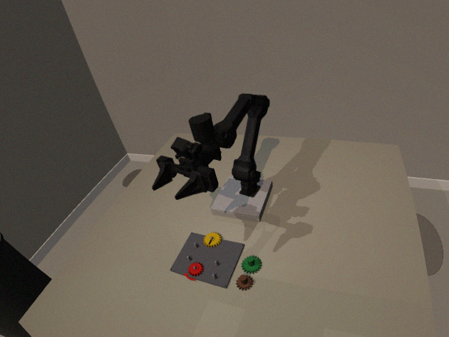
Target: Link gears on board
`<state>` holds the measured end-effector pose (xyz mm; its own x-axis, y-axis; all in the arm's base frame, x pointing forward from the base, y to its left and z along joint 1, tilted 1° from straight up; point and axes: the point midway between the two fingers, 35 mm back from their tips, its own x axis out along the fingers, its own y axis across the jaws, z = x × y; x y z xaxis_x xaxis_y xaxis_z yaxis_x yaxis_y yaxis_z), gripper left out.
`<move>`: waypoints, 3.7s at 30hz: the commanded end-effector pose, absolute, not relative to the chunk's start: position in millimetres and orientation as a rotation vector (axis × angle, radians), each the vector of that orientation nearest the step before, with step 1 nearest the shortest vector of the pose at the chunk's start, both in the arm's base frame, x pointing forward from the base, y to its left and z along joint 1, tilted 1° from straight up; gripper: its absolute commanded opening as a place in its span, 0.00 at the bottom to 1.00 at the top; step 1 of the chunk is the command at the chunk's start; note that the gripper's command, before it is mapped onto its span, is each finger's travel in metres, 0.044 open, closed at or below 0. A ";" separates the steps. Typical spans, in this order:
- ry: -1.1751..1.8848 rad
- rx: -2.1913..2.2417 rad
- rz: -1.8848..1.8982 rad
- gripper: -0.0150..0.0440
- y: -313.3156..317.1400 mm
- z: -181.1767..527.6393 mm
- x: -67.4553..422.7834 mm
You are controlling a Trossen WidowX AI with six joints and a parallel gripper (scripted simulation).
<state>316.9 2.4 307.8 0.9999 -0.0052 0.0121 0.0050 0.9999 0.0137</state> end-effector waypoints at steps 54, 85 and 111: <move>1.525 -0.299 0.315 1.00 170.4 43.1 345.4; 1.525 -0.299 0.315 0.25 170.4 36.0 345.4; 1.515 -0.301 0.318 0.25 175.7 84.2 355.5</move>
<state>353.8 174.8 76.6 0.0254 0.0153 -0.9996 -0.3859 0.9225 0.0043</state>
